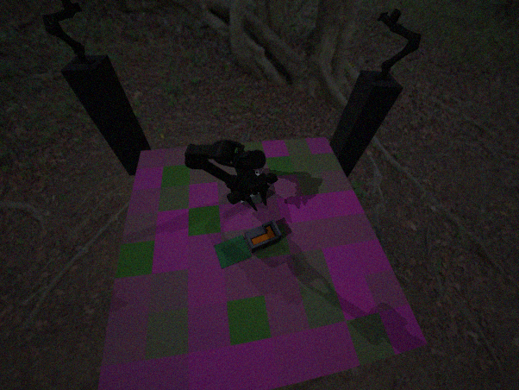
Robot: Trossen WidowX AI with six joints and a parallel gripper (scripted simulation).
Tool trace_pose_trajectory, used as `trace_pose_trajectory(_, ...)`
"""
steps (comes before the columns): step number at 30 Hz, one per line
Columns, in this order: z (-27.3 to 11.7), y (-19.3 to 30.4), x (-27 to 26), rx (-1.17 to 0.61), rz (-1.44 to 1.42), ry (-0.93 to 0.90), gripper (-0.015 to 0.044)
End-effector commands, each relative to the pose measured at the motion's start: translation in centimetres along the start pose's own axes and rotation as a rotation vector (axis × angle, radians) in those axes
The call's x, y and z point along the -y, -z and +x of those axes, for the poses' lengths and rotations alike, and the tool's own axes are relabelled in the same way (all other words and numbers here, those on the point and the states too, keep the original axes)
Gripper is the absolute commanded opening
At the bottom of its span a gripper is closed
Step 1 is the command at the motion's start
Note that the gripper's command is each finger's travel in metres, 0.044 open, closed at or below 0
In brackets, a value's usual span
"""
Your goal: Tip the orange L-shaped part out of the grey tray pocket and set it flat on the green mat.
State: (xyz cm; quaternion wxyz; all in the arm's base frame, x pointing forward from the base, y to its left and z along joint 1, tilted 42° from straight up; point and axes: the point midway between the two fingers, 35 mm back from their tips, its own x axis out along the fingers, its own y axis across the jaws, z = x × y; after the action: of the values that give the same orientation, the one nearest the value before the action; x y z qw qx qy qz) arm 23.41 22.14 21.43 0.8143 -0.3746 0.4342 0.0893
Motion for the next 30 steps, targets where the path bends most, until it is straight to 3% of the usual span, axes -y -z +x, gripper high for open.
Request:
trace_pose_trajectory(1, 4.6, 1.1, -2.5, -0.197, 0.024, 0.014, 0.0180)
trace_pose_trajectory(12, 15.2, 7.8, -7.3, -0.719, 0.117, 0.136, 0.0180)
trace_pose_trajectory(17, 15.5, 8.1, -7.4, -0.727, 0.119, 0.139, 0.0180)
trace_pose_trajectory(25, 20.3, 12.4, -6.8, -0.726, 0.119, 0.141, 0.0180)
trace_pose_trajectory(30, 20.8, 12.9, -6.7, -0.726, 0.119, 0.142, 0.0180)
